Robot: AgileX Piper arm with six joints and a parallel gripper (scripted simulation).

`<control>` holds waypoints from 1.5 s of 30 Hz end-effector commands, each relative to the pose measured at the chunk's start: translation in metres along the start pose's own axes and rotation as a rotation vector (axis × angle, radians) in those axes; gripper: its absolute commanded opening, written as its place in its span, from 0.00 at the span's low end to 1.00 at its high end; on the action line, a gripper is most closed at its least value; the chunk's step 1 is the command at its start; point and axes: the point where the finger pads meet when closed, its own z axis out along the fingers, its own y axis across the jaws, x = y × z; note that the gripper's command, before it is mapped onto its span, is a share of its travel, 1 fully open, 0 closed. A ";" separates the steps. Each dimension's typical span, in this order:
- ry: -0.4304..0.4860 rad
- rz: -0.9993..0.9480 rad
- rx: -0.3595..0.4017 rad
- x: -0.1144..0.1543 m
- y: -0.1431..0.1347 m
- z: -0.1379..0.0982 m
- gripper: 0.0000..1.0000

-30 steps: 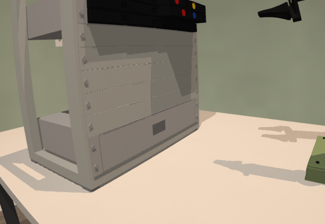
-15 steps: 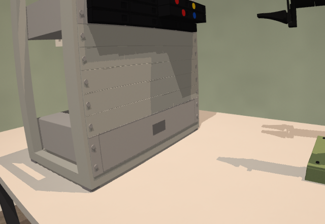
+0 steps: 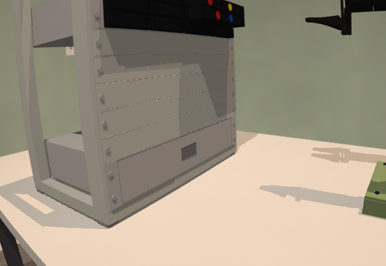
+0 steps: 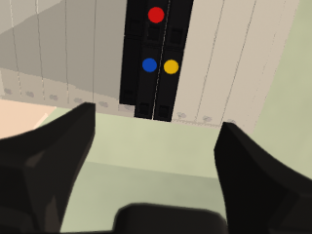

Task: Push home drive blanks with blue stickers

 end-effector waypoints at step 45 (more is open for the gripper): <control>-0.002 -0.009 0.009 -0.025 -0.002 0.029 1.00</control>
